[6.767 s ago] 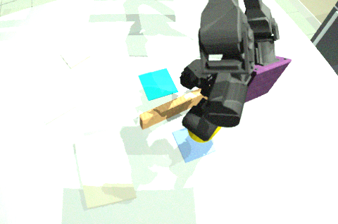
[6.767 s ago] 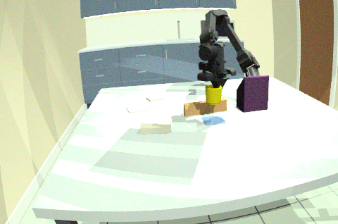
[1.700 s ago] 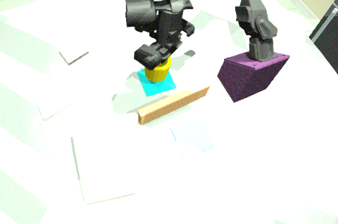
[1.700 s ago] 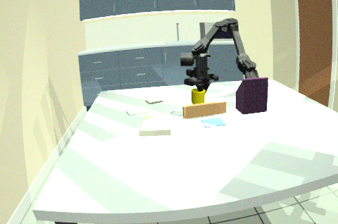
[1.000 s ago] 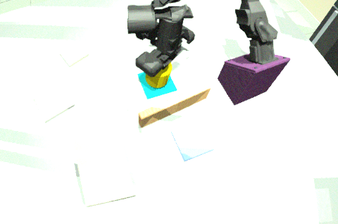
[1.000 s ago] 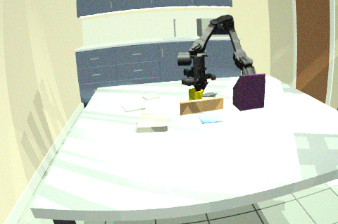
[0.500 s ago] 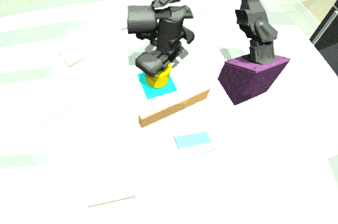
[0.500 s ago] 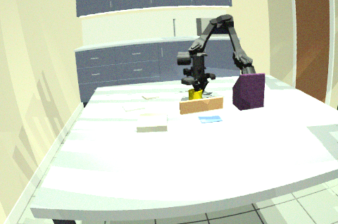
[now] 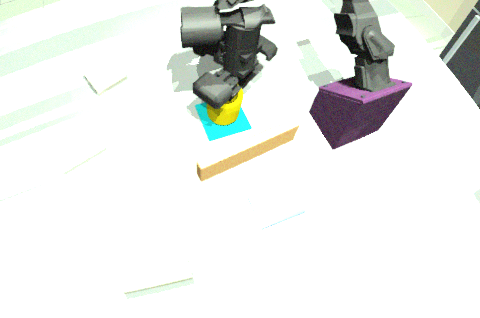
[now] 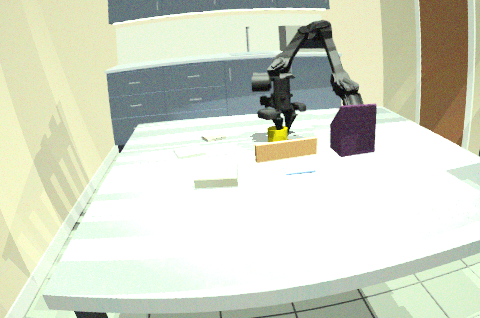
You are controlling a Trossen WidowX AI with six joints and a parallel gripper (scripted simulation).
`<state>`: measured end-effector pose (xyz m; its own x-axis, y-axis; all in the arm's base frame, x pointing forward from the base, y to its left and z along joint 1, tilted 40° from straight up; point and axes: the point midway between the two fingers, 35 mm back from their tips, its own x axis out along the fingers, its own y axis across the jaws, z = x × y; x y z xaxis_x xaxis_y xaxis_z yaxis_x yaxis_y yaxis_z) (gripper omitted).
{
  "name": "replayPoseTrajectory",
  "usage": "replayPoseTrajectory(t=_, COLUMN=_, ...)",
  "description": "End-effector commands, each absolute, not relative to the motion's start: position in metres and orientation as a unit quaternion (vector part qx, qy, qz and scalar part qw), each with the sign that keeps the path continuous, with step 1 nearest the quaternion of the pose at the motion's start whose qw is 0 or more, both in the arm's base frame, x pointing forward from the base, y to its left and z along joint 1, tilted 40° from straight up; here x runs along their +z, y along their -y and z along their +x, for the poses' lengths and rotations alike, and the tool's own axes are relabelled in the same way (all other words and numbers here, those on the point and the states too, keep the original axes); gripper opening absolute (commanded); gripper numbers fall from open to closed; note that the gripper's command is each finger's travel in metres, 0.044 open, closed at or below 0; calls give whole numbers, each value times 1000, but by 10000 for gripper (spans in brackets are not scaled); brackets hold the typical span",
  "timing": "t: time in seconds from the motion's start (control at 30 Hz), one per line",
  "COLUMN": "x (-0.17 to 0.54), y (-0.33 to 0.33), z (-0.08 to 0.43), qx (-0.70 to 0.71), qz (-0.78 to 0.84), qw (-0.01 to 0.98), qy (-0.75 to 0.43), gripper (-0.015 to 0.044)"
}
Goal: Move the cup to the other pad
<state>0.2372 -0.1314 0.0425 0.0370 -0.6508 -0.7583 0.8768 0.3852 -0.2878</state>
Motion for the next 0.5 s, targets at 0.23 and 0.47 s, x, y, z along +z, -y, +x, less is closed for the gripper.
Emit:
replayPoseTrajectory(t=0.23, x=55, y=122, z=239, qx=-539, qz=132, qw=709, qy=-434, gripper=146)
replayPoseTrajectory(t=0.47, x=61, y=115, z=238, qx=-539, qz=132, qw=709, qy=-435, gripper=146)
